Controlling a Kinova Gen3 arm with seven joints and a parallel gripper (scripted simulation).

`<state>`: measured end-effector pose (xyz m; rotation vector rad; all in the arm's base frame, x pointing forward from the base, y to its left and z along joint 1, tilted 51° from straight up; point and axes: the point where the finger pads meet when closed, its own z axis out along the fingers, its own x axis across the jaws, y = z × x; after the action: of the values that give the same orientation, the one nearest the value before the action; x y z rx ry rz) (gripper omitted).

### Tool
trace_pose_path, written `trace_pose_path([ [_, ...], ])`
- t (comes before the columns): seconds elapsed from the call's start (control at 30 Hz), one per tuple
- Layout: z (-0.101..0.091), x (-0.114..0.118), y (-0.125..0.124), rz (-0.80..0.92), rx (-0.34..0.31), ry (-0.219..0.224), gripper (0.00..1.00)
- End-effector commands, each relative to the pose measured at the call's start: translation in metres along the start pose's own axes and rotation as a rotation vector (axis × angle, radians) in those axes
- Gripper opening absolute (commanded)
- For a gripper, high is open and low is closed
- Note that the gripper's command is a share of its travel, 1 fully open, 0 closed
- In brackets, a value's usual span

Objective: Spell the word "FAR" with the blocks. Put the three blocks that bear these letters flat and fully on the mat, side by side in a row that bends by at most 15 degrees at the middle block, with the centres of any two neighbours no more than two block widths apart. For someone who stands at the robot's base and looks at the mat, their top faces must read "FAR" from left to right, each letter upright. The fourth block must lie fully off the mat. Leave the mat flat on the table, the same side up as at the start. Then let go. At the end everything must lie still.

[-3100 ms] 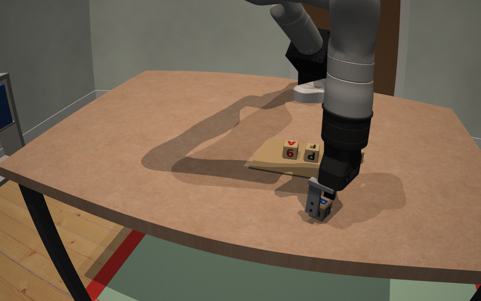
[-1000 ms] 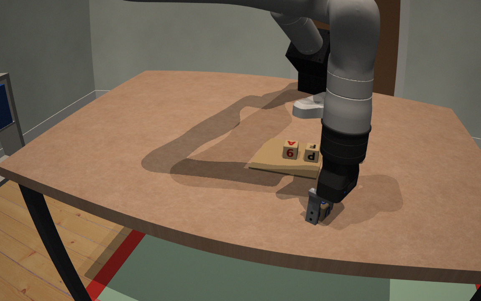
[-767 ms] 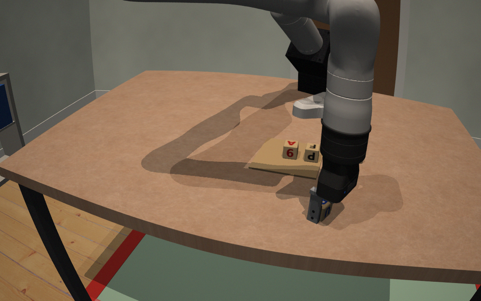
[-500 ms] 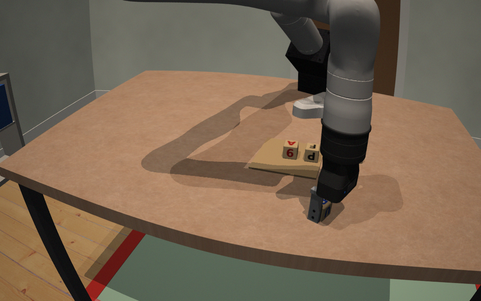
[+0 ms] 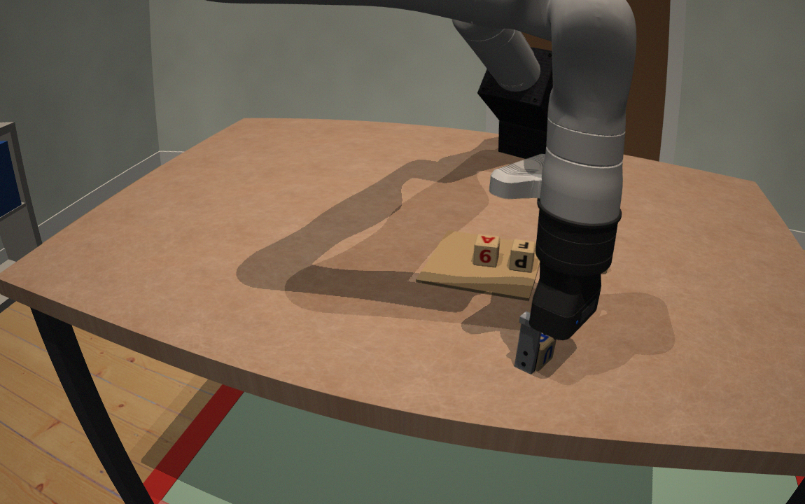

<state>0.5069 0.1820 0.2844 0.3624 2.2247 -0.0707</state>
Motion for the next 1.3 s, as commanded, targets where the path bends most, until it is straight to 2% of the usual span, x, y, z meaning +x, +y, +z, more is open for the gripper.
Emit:
trace_pose_path([
  [0.0, -0.001, 0.000, 0.001, 0.000, -0.002, -0.001, 0.57],
  [0.47, -0.004, 0.000, 0.001, 0.000, -0.002, -0.001, 0.57],
  [0.6, -0.021, 0.000, 0.001, 0.000, -0.002, -0.001, 0.57],
  [0.87, -0.079, 0.000, 0.000, 0.000, -0.002, -0.001, 0.57],
  [0.93, -0.079, 0.000, 0.000, 0.000, -0.002, -0.001, 0.57],
  [1.1, -0.099, 0.000, 0.000, 0.000, -0.002, -0.001, 0.57],
  [1.27, -0.101, 0.000, 0.000, 0.000, -0.002, -0.001, 0.57],
])
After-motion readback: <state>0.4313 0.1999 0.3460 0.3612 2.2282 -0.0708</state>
